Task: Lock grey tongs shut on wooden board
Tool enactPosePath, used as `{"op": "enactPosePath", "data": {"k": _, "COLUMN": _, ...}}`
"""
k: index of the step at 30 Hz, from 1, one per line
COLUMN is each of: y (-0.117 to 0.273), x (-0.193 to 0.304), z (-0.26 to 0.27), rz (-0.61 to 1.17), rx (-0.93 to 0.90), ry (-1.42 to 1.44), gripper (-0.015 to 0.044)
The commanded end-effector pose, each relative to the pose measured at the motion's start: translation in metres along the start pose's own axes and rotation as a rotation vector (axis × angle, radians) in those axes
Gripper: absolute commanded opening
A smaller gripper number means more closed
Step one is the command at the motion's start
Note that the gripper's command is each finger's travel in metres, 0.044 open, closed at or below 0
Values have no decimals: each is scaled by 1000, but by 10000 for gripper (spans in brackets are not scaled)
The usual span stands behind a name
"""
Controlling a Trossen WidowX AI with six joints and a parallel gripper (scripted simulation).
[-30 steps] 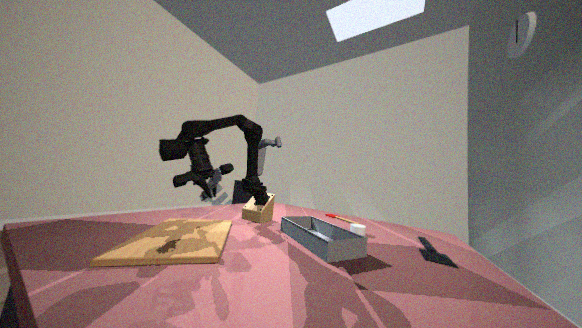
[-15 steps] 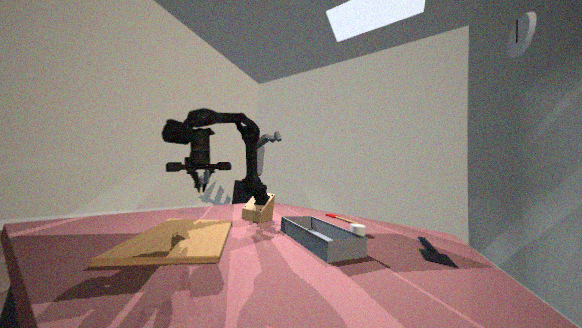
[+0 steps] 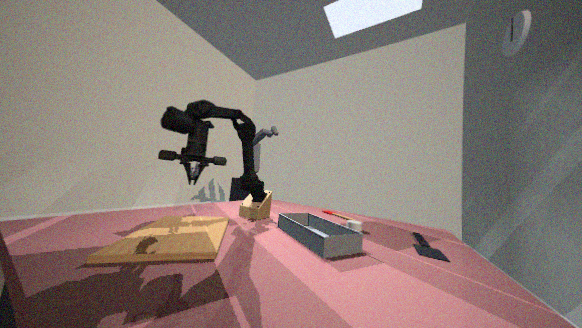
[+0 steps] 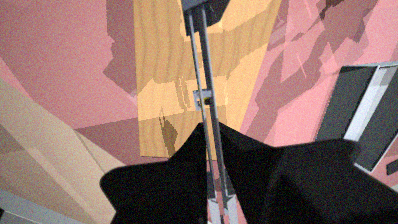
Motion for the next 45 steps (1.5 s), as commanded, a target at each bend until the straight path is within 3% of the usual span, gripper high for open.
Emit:
{"op": "enactPosePath", "data": {"k": 1, "y": 0, "x": 0, "z": 1, "rz": 1, "rx": -11, "ry": -6, "gripper": -150}}
{"op": "enactPosePath", "data": {"k": 45, "y": -73, "x": 4, "z": 5, "rz": 0, "rx": -12, "ry": -6, "gripper": -150}}
Point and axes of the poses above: the point midway between the two fingers, 35 mm back from their tips, its own y axis back along the fingers, its own z axis across the jaws, x = y × z, the point moved 9 cm from there along y, back along the fingers, and after that the axes turned 2 degrees about y, right-handed, at the moved point
